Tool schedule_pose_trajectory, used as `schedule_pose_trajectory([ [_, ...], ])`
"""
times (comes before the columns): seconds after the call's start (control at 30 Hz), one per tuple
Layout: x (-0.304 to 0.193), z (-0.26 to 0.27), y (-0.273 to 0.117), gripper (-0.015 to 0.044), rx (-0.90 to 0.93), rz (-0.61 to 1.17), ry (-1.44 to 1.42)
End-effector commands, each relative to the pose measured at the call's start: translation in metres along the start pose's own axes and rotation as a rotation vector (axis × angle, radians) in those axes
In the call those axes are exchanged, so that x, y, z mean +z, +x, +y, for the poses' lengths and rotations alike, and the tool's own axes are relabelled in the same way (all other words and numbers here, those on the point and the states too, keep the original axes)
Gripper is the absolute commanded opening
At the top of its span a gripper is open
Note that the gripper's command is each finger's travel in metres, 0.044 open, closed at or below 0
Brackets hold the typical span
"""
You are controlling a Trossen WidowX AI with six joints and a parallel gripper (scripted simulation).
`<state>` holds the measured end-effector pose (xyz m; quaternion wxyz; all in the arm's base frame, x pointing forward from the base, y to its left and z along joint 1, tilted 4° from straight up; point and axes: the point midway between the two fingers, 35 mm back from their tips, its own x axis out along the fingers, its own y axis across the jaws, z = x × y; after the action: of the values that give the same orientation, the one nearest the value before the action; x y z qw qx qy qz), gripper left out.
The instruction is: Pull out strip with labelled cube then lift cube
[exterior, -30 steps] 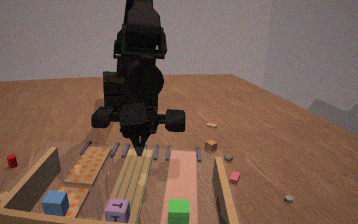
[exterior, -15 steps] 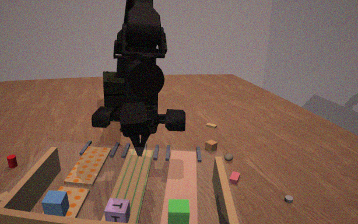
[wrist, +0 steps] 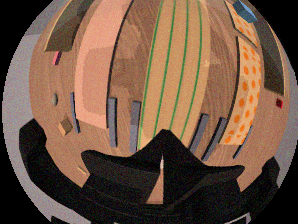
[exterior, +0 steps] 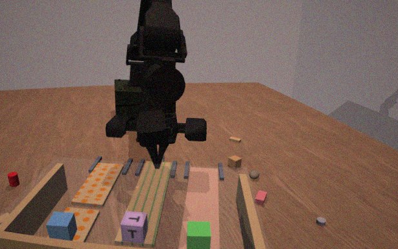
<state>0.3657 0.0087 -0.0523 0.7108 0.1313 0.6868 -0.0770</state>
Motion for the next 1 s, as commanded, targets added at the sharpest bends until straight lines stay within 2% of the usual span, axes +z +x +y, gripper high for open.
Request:
schedule_pose_trajectory([
  [0.0, -0.015, -0.001, 0.005, 0.0000, -0.006, 0.027, 0.002],
  [0.97, -0.057, -0.001, 0.005, 0.0000, -0.006, 0.030, 0.002],
])
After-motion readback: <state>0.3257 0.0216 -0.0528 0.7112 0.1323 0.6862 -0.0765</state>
